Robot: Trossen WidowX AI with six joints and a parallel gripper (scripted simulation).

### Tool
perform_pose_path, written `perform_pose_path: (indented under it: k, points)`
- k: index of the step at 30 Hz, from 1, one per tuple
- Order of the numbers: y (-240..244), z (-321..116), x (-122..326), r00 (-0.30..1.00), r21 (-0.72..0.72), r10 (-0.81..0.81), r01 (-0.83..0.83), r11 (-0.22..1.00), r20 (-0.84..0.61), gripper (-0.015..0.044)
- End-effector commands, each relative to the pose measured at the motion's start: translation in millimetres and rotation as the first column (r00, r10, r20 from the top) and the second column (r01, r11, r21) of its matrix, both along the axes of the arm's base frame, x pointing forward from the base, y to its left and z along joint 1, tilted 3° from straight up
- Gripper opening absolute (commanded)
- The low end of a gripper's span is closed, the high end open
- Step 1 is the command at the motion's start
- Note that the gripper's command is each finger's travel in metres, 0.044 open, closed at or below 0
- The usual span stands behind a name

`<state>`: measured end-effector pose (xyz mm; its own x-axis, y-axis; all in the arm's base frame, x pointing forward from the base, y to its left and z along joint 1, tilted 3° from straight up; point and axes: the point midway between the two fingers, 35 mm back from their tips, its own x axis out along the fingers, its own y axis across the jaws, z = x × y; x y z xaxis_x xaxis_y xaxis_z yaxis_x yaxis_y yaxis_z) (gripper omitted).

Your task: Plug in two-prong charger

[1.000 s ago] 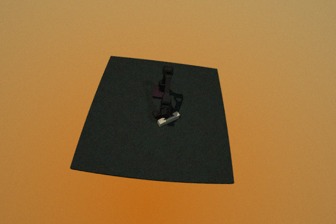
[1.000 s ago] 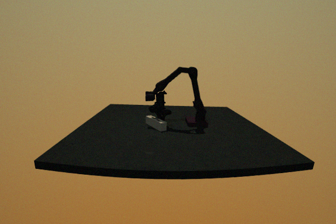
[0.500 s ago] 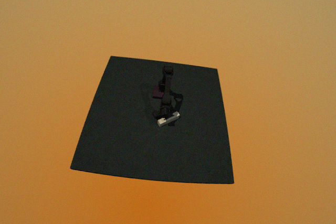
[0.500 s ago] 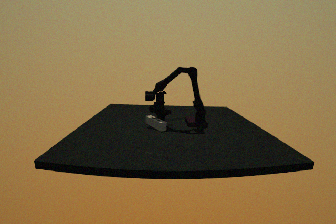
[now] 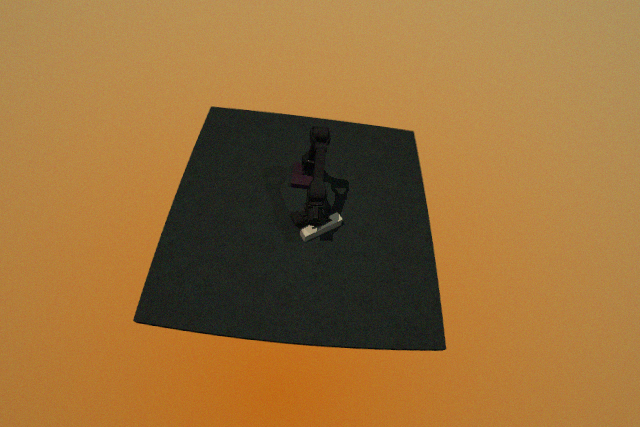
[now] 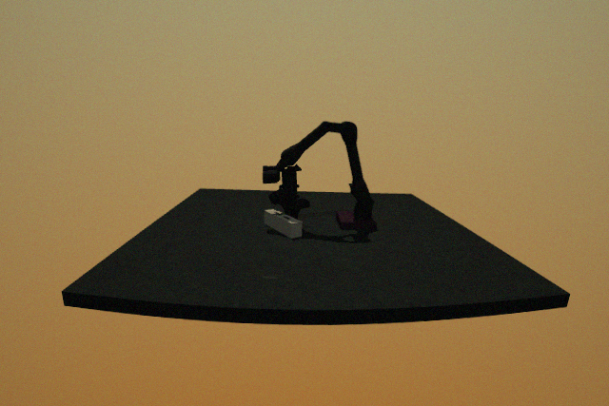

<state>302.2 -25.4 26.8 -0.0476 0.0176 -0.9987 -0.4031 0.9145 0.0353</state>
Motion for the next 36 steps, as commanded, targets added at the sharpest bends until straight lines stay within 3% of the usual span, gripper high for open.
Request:
perform_pose_path:
  k: [1,36]
  points:
    - [1.0,1.1,2.3,1.000,0.004,-0.007,0.007,1.000,0.003,0.0000]
    - [5.0,1.8,12.0,1.000,0.004,-0.007,0.007,1.000,0.004,0.0000]
